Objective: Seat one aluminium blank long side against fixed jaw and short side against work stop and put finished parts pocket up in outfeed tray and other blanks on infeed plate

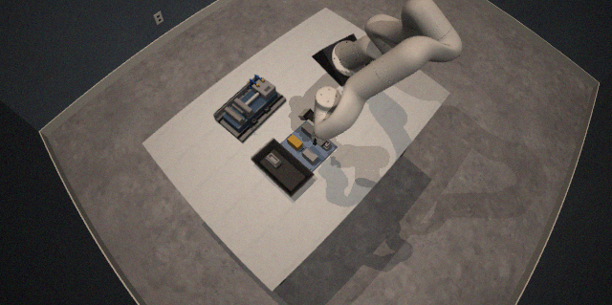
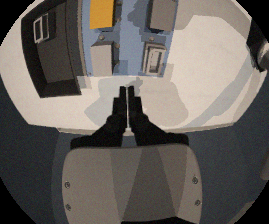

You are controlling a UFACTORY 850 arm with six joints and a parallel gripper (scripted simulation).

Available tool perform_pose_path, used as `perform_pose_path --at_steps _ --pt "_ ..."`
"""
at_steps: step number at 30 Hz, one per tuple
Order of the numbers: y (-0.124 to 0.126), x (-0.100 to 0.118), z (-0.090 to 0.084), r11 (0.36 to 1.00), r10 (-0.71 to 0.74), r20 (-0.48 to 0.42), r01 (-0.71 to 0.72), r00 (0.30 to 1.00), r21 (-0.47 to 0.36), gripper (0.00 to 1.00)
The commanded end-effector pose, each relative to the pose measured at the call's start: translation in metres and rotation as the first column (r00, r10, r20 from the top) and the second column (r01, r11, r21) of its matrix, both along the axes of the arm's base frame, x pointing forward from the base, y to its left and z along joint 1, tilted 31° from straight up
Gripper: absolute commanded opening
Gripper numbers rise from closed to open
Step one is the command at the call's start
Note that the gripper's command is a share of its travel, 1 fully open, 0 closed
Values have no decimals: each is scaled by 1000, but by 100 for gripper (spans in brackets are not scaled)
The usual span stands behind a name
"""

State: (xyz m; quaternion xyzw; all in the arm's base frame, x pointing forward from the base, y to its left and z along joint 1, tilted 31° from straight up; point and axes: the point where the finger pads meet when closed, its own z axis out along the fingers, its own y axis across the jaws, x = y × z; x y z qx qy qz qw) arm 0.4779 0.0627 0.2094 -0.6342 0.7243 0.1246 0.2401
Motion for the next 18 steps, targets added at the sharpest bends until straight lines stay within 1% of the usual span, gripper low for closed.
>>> perform_pose_path --at_steps 1,9,18 --pt "-1 0 2 1000 0 2 0 1000 0 0" --pt "-5 -1 8 1000 0 2 0 1000 0 0" --pt "-15 -5 27 1000 0 2 0 1000 0 0"
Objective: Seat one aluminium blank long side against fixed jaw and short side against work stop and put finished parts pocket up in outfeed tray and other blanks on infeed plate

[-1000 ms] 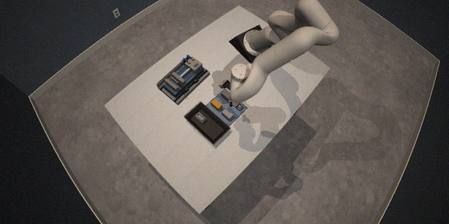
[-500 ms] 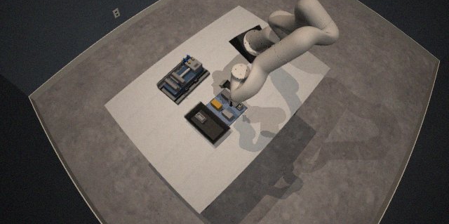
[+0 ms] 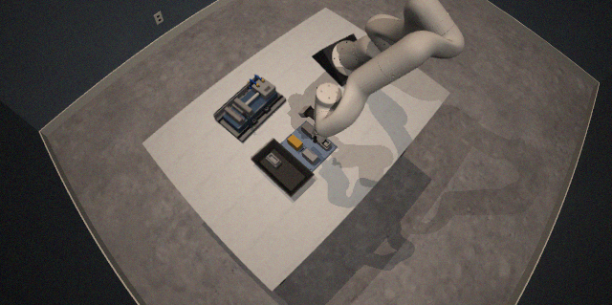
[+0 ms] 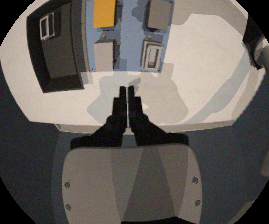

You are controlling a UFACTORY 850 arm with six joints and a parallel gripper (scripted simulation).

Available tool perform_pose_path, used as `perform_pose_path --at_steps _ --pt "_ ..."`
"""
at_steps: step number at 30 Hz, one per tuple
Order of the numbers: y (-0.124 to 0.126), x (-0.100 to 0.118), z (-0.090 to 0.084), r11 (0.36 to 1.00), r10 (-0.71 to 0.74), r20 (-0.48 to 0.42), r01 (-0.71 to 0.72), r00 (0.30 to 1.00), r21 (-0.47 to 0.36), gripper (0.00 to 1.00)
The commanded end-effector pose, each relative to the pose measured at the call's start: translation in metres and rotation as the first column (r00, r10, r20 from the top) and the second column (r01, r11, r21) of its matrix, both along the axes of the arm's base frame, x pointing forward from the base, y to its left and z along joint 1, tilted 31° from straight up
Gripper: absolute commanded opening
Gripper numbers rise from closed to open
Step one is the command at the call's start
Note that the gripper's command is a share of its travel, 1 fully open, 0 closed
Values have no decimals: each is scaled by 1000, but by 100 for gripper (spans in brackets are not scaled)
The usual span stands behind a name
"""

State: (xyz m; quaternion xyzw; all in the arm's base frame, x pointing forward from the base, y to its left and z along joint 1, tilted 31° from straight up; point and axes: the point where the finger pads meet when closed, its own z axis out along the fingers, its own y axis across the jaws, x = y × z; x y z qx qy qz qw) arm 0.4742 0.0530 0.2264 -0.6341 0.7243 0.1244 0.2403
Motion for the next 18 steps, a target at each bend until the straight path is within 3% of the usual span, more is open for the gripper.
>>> perform_pose_path --at_steps 1,18 --pt "-7 -2 12 1000 0 1 0 1000 0 0" --pt "-23 -8 40 1000 0 1 0 1000 0 0"
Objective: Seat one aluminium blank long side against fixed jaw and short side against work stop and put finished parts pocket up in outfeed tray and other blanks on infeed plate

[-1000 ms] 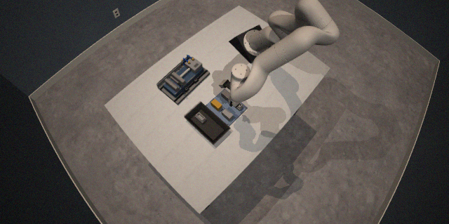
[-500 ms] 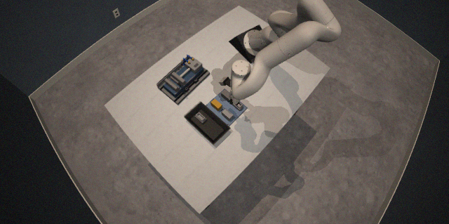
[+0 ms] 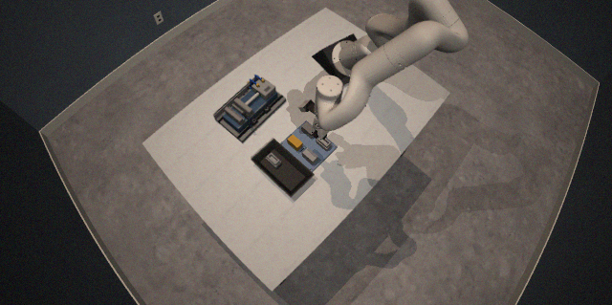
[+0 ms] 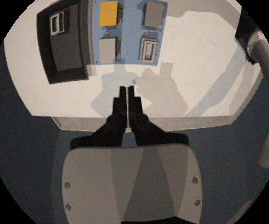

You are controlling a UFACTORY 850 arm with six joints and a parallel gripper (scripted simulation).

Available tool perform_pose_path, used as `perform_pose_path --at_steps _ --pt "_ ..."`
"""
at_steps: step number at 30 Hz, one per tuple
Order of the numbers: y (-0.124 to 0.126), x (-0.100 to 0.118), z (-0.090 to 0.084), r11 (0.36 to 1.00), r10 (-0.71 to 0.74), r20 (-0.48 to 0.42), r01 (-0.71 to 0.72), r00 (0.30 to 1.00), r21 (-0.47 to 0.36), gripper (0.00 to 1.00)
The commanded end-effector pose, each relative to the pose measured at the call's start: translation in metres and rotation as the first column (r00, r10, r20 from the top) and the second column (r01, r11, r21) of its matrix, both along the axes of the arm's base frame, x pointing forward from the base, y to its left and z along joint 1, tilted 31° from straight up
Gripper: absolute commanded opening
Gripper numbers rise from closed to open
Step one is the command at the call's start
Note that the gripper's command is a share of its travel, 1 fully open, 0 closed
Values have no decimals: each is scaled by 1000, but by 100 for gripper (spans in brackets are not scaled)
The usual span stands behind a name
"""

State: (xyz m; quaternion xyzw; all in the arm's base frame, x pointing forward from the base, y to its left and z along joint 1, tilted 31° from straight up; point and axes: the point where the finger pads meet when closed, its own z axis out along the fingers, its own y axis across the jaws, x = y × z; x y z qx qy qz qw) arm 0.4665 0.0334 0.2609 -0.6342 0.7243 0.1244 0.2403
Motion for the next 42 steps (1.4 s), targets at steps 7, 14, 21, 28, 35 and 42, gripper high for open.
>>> perform_pose_path --at_steps 7,14,21,28,35,42 --pt "-4 -1 8 1000 0 1 0 1000 0 0" --pt "-14 43 15 1000 0 2 0 1000 2 0" --pt "-24 91 21 1000 1 3 -1 1000 3 0" --pt "-35 136 22 1000 0 2 0 1000 1 0" --pt "-40 155 22 1000 0 1 0 1000 -1 0" --pt "-40 156 21 1000 0 1 0 1000 -1 0"
